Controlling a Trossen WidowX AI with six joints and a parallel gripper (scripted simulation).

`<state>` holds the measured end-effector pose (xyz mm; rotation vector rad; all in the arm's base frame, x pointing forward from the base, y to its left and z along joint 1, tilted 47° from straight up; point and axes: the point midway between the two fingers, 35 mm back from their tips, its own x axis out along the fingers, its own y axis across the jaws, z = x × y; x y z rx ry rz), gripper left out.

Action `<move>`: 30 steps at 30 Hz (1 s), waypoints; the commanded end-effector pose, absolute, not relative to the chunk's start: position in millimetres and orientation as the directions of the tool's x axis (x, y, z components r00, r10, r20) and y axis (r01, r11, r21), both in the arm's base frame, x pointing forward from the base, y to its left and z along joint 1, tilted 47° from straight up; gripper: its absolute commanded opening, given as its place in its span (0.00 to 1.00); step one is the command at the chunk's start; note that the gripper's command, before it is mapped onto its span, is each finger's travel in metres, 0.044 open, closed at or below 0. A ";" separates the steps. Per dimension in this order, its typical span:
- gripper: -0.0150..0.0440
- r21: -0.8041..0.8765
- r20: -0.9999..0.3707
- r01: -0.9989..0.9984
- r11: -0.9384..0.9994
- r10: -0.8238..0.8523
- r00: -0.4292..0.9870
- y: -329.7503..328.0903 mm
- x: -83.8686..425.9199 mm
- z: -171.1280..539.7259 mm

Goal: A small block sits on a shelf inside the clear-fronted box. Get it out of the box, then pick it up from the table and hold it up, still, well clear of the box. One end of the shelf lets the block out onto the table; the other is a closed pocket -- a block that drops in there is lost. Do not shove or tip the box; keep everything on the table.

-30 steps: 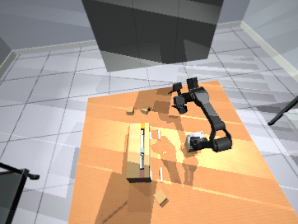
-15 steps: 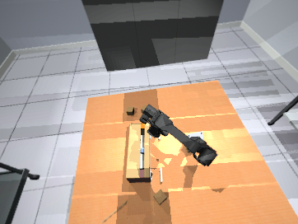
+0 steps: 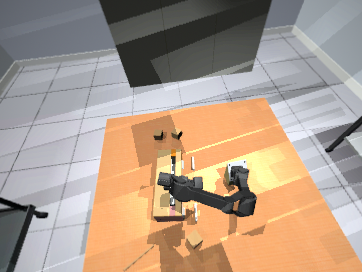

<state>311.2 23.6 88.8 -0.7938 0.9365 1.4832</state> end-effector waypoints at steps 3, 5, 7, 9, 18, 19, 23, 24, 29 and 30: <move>0.93 0.113 -0.889 -0.992 -0.051 0.442 -0.124 27.3 311.9 90.2; 0.93 0.113 -0.889 -0.992 -0.051 0.441 -0.124 28.9 312.3 88.5; 0.93 0.113 -0.889 -0.992 -0.051 0.441 -0.123 31.1 312.7 86.3; 0.93 0.112 -0.889 -0.992 -0.051 0.441 -0.123 33.3 313.2 83.9; 0.93 0.112 -0.889 -0.992 -0.051 0.441 -0.123 43.6 314.7 73.5; 0.93 0.112 -0.889 -0.992 -0.050 0.441 -0.123 44.8 314.8 72.3; 0.93 0.112 -0.889 -0.992 -0.050 0.441 -0.122 49.4 315.3 67.8; 0.93 0.111 -0.889 -0.992 -0.050 0.442 -0.122 50.5 315.3 66.5; 0.93 0.111 -0.889 -0.993 -0.051 0.442 -0.122 56.1 315.5 60.5; 0.93 0.111 -0.889 -0.993 -0.051 0.442 -0.122 57.2 315.5 59.3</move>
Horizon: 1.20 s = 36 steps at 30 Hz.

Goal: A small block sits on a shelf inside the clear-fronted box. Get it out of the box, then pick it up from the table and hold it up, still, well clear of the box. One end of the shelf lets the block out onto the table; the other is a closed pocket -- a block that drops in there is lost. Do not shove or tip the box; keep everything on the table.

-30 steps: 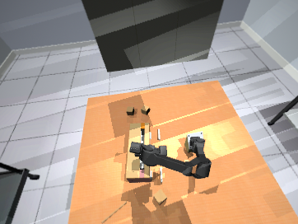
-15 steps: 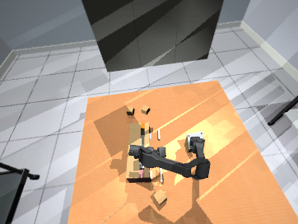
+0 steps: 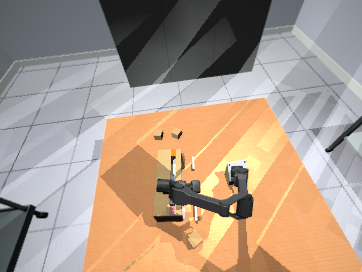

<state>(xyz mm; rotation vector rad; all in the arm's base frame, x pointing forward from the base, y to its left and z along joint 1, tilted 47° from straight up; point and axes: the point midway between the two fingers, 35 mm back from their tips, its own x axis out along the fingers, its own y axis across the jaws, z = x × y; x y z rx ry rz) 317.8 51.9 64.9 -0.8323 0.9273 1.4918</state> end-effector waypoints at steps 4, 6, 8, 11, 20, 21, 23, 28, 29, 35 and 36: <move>0.93 0.111 -0.888 -0.993 -0.051 0.442 -0.122 61.6 315.4 54.5; 0.93 0.111 -0.888 -0.993 -0.051 0.443 -0.122 63.8 315.4 52.2; 0.93 0.111 -0.888 -0.993 -0.051 0.443 -0.122 66.0 315.2 49.8; 0.93 0.111 -0.888 -0.993 -0.051 0.443 -0.122 69.4 315.0 46.3; 0.93 0.111 -0.887 -0.992 -0.051 0.445 -0.122 79.2 313.8 36.0; 0.93 0.111 -0.887 -0.992 -0.051 0.445 -0.122 79.7 313.7 35.4; 0.93 0.101 -0.891 -0.993 -0.055 0.439 -0.114 75.4 316.8 40.2; 0.93 0.101 -0.891 -0.993 -0.055 0.438 -0.115 68.1 316.2 32.1; 0.93 0.101 -0.891 -0.993 -0.055 0.438 -0.115 65.1 316.0 28.8; 0.93 0.102 -0.892 -0.993 -0.055 0.438 -0.115 53.9 315.1 17.0; 0.93 0.102 -0.892 -0.993 -0.055 0.438 -0.115 52.0 315.0 15.1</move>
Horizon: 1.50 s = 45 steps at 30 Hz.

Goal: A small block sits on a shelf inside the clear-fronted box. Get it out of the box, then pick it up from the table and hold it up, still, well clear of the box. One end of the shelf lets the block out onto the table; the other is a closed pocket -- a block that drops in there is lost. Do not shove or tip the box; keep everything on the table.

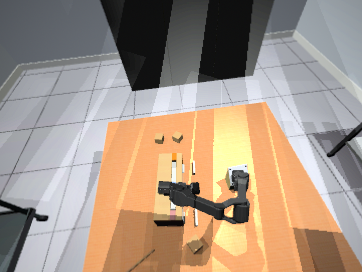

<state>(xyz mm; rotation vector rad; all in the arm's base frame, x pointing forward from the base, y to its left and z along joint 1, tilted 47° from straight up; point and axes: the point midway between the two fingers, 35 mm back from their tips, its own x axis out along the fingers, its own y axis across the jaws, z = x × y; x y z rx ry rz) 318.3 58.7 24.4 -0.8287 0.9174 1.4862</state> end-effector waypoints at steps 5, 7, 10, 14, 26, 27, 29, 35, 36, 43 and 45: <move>0.93 0.102 -0.892 -0.993 -0.055 0.437 -0.115 42.7 314.4 5.5; 0.93 0.102 -0.892 -0.993 -0.055 0.437 -0.115 39.0 314.1 1.6; 0.93 0.102 -0.892 -0.993 -0.054 0.436 -0.115 33.3 313.8 -4.2; 0.93 0.102 -0.893 -0.993 -0.054 0.436 -0.115 25.7 313.3 -11.9; 0.93 0.101 -0.893 -0.993 -0.054 0.434 -0.115 2.2 311.8 -35.9; 0.93 0.101 -0.894 -0.993 -0.054 0.434 -0.115 0.1 311.7 -38.0; 0.93 0.101 -0.894 -0.993 -0.054 0.434 -0.115 -4.0 311.4 -42.2; 0.93 0.101 -0.894 -0.993 -0.054 0.433 -0.114 -16.5 310.7 -54.7; 0.93 0.101 -0.894 -0.993 -0.054 0.433 -0.114 -18.6 310.5 -56.8; 0.93 0.100 -0.895 -0.994 -0.054 0.432 -0.114 -33.5 309.7 -71.8; 0.93 0.100 -0.895 -0.994 -0.054 0.431 -0.114 -37.8 309.4 -76.1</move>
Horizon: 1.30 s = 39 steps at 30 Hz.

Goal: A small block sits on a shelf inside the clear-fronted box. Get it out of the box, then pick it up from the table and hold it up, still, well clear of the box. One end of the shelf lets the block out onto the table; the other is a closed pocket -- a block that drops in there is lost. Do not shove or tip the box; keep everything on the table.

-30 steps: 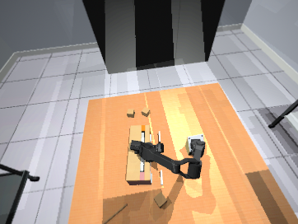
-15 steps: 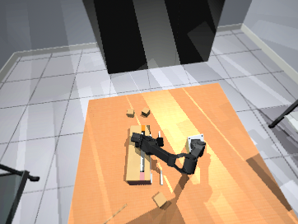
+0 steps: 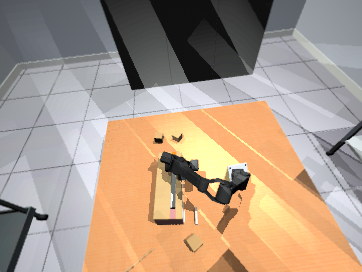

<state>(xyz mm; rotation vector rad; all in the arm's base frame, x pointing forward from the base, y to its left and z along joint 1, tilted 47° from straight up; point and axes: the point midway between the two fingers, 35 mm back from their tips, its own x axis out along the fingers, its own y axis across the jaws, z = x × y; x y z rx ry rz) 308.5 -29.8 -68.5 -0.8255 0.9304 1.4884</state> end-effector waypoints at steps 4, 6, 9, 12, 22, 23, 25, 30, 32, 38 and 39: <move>0.93 0.100 -0.895 -0.994 -0.054 0.431 -0.113 -45.0 309.0 -83.3; 0.93 0.100 -0.895 -0.994 -0.054 0.431 -0.113 -45.4 308.9 -83.7; 0.93 0.100 -0.895 -0.994 -0.054 0.431 -0.113 -45.4 308.9 -83.7; 0.93 0.102 -0.895 -0.993 -0.052 0.431 -0.114 -55.7 311.2 -73.6; 0.93 0.110 -0.892 -0.993 -0.046 0.435 -0.119 -88.6 313.6 -38.5; 0.93 0.104 -0.892 -0.994 -0.033 0.438 -0.108 -86.2 313.8 -41.8; 0.84 0.131 -0.890 -0.991 0.034 0.444 -0.103 -87.3 313.3 -42.4; 0.74 0.328 -0.873 -0.813 0.480 0.483 -0.067 -94.8 309.3 -46.6; 0.74 0.400 -0.865 -0.670 0.626 0.498 -0.051 -97.9 307.5 -48.3; 0.74 0.539 -0.841 -0.081 0.839 0.540 -0.003 -107.3 301.6 -53.5; 0.74 0.547 -0.837 0.027 0.837 0.547 0.005 -108.8 300.6 -54.3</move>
